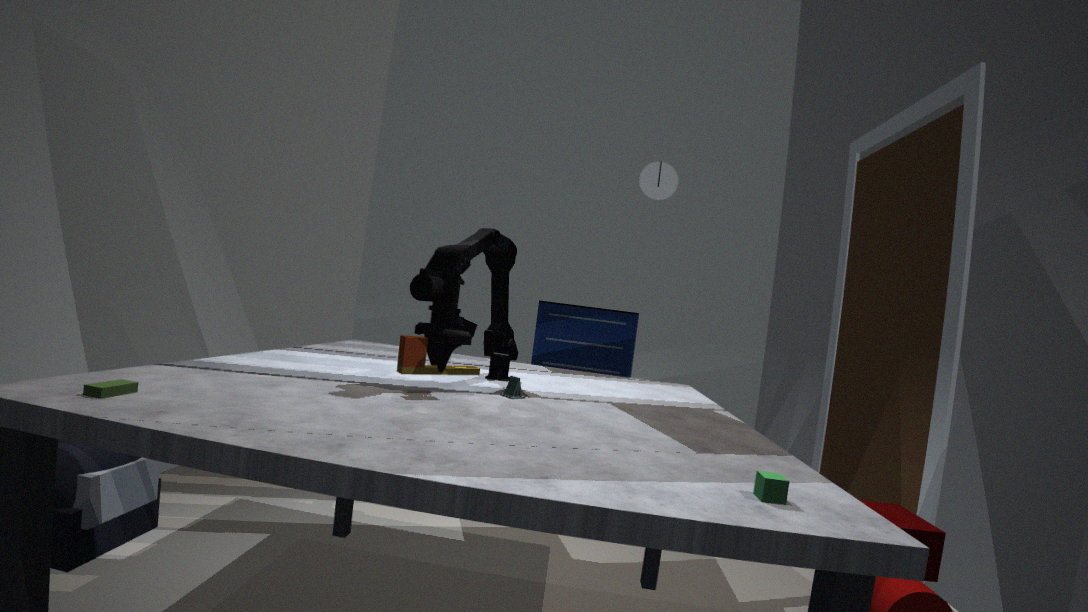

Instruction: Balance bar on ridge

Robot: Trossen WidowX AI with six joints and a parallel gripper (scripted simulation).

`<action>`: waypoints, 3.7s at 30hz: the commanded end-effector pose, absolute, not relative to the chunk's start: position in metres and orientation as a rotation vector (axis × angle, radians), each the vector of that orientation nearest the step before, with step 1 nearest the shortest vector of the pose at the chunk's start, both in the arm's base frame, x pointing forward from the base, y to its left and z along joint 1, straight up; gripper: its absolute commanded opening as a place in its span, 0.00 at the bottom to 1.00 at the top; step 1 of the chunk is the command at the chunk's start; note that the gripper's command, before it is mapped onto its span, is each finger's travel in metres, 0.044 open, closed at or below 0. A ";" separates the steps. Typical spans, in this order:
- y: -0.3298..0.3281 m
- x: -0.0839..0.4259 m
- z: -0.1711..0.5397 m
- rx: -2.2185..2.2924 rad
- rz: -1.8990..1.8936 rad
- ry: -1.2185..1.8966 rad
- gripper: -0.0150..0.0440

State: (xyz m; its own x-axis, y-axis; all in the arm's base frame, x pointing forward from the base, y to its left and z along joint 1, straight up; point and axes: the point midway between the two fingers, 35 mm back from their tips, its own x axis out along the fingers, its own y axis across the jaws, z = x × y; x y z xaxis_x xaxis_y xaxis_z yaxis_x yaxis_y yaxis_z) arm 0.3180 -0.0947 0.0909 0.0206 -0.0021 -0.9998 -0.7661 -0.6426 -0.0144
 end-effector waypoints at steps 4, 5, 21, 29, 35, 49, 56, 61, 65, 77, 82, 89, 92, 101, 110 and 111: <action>-0.095 0.319 0.110 -1.730 1.674 0.785 0.25; -0.095 0.319 0.113 -1.730 1.674 0.785 0.25; -0.091 0.314 0.148 -1.733 1.676 0.784 0.25; -0.060 0.311 0.149 -1.746 1.691 0.766 0.25; -0.037 0.307 0.149 -1.756 1.704 0.751 0.25; 0.016 0.290 0.150 -1.780 1.733 0.715 0.25; 0.041 0.277 0.150 -1.792 1.749 0.697 0.25; 0.057 0.266 0.149 -1.801 1.760 0.684 0.25; 0.069 0.257 0.149 -1.808 1.769 0.673 0.25; 0.097 0.229 0.147 -1.827 1.793 0.645 0.25; 0.098 0.229 0.142 -1.827 1.793 0.645 0.25; 0.099 0.229 0.130 -1.827 1.794 0.644 0.25; 0.099 0.229 0.126 -1.828 1.794 0.644 0.25; 0.099 0.229 0.111 -1.828 1.794 0.643 0.25; 0.098 0.228 0.103 -1.828 1.795 0.643 0.25; 0.098 0.228 0.103 -1.828 1.795 0.643 0.25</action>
